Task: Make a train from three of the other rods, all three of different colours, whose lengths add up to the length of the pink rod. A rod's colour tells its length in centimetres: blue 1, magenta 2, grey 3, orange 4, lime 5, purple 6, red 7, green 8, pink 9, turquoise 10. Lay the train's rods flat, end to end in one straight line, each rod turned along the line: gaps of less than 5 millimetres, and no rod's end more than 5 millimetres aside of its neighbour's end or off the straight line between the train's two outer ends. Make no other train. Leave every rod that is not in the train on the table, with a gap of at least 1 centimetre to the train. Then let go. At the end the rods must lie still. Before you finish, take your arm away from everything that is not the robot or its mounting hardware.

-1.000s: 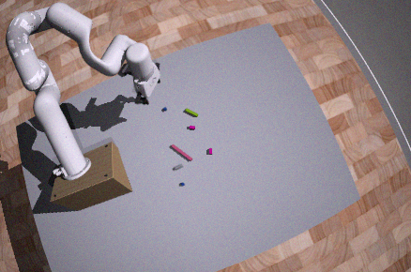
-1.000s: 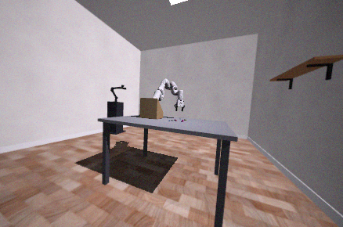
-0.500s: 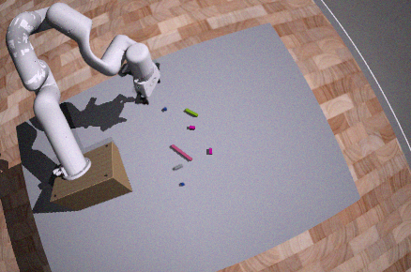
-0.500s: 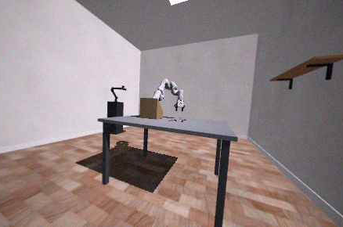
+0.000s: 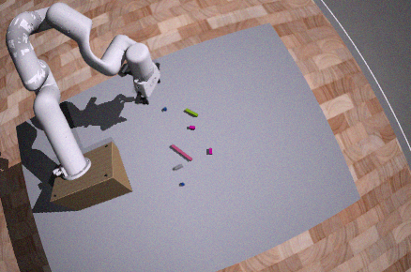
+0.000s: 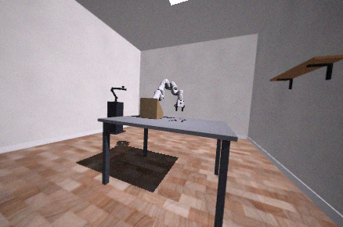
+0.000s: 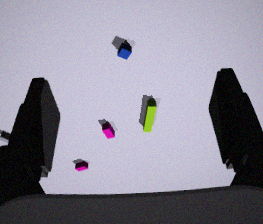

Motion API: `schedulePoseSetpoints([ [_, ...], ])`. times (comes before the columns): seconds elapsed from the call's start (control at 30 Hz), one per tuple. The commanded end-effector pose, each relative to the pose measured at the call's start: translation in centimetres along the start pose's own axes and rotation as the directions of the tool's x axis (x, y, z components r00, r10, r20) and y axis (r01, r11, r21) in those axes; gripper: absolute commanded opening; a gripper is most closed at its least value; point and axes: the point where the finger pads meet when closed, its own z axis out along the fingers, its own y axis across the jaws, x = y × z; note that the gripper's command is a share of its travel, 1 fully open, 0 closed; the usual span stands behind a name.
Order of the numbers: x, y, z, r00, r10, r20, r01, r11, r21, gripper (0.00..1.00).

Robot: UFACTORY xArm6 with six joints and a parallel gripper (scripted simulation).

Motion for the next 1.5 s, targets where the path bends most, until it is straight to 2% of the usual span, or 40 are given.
schedulePoseSetpoints([
  [0.0,-0.1,0.1,-0.1,1.000,-0.001,0.002,0.001,1.000,-0.002,1.00],
  [0.43,-0.1,0.1,-0.1,1.000,0.002,0.002,-0.002,1.000,-0.002,1.00],
  [0.5,-1.3,-0.6,0.1,0.999,0.054,0.004,-0.054,0.999,-0.001,1.00],
  [0.57,-3.9,-2.3,0.6,0.985,0.174,0.008,-0.174,0.985,0.001,1.00],
  [0.67,-4.2,-2.5,0.7,0.982,0.189,0.008,-0.189,0.982,0.001,1.00],
  [0.7,-5.8,-3.8,1.0,0.963,0.270,0.010,-0.270,0.963,0.001,1.00],
  [0.87,-8.3,-6.0,1.6,0.920,0.391,0.011,-0.391,0.921,0.000,1.00],
  [1.13,-12.1,-10.5,2.9,0.809,0.588,0.007,-0.588,0.809,-0.002,1.00],
  [1.23,-12.5,-11.1,3.1,0.792,0.610,0.006,-0.610,0.793,-0.002,1.00],
  [1.33,-14.1,-13.9,3.9,0.713,0.701,0.001,-0.701,0.713,-0.003,1.00],
  [1.47,-14.2,-14.0,3.9,0.708,0.706,0.000,-0.706,0.708,-0.003,1.00],
])
